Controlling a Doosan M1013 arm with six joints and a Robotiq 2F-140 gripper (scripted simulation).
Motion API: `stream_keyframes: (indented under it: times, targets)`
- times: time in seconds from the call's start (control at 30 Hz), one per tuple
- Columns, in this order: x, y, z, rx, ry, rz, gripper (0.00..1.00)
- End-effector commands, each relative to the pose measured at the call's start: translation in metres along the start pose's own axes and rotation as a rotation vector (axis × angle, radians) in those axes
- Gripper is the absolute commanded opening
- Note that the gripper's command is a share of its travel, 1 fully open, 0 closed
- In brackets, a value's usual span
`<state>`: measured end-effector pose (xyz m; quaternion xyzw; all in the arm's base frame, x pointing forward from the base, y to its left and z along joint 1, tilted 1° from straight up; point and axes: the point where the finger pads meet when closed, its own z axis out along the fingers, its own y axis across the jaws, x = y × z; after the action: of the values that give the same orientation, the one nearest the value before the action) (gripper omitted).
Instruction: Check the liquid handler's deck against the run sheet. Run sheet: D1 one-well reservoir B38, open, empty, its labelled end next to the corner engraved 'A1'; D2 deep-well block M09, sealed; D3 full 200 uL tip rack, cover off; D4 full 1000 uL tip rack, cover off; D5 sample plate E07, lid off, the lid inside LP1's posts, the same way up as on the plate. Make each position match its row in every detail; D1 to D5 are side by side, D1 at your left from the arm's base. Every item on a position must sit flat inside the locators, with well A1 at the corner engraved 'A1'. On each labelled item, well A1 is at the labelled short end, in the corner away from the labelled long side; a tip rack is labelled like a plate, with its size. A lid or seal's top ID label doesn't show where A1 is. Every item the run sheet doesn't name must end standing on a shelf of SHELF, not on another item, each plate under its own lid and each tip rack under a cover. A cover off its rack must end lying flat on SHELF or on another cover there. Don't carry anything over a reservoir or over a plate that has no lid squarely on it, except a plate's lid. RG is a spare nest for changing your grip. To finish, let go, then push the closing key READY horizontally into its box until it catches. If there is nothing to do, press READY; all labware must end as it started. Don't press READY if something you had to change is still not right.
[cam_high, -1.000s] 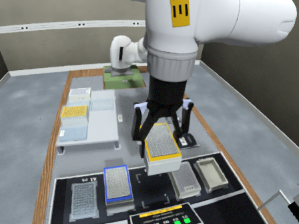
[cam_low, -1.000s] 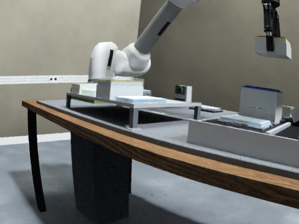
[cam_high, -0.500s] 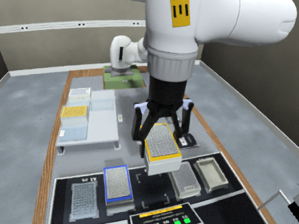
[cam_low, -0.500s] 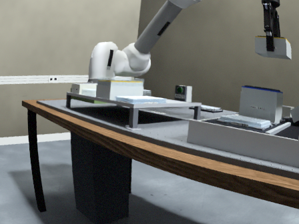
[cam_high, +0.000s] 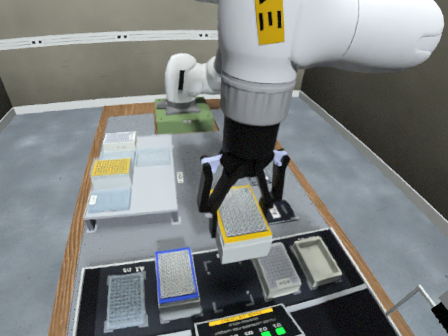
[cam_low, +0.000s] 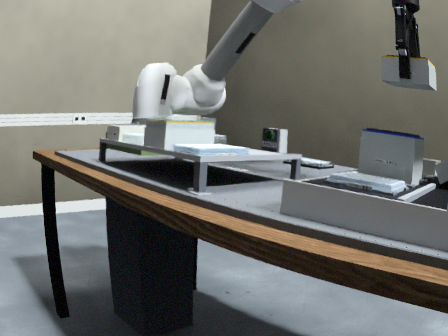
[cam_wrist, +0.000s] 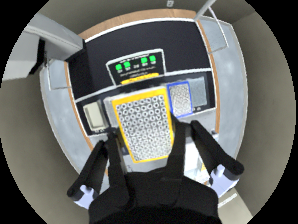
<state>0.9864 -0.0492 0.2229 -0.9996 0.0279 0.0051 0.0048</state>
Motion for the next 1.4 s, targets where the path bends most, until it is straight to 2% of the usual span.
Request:
stream_keyframes:
  times: [0.0,1.37]
  targets:
    - [0.001,-0.005,0.011,0.003,0.001,0.000,0.10]
    - [0.001,-0.005,0.069,0.003,0.001,0.000,0.10]
